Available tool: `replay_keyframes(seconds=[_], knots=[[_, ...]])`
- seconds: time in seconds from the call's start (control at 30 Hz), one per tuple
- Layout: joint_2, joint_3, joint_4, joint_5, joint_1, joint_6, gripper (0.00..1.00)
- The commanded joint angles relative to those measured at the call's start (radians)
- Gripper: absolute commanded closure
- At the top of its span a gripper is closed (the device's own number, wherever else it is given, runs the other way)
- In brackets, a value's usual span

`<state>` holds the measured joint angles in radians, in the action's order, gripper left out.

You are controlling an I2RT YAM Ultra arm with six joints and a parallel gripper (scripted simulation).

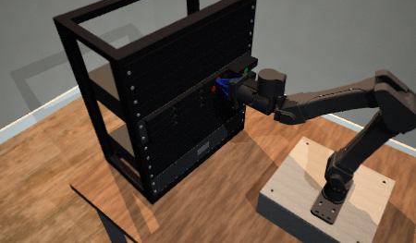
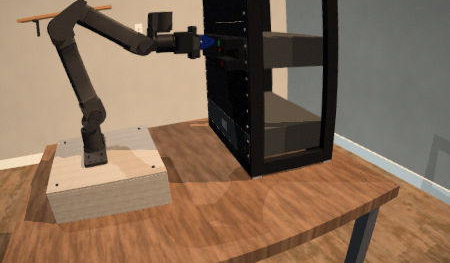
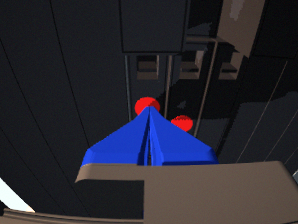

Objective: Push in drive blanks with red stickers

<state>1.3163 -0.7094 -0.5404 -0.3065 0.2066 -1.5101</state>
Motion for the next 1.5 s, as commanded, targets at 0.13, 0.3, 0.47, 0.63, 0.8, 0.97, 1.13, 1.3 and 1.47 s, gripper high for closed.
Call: replay_keyframes(seconds=[0.13,0.3,0.47,0.63,0.8,0.97,1.13,1.3,1.47], knots=[[-0.063,0.017,-0.014,-0.033,0.007,0.008,1.0],[-0.168,0.083,0.041,-0.065,0.042,0.009,1.0],[-0.305,0.153,0.104,-0.115,0.094,0.01,1.0],[-0.425,0.198,0.177,-0.17,0.15,0.011,1.0],[-0.471,0.208,0.215,-0.198,0.177,0.009,1.0],[-0.493,0.19,0.236,-0.214,0.191,0.006,1.0],[-0.496,0.216,0.237,-0.207,0.165,0.005,1.0],[-0.507,0.232,0.233,-0.176,0.145,0.005,1.0],[-0.54,0.279,0.218,-0.109,0.074,0.006,1.0]])
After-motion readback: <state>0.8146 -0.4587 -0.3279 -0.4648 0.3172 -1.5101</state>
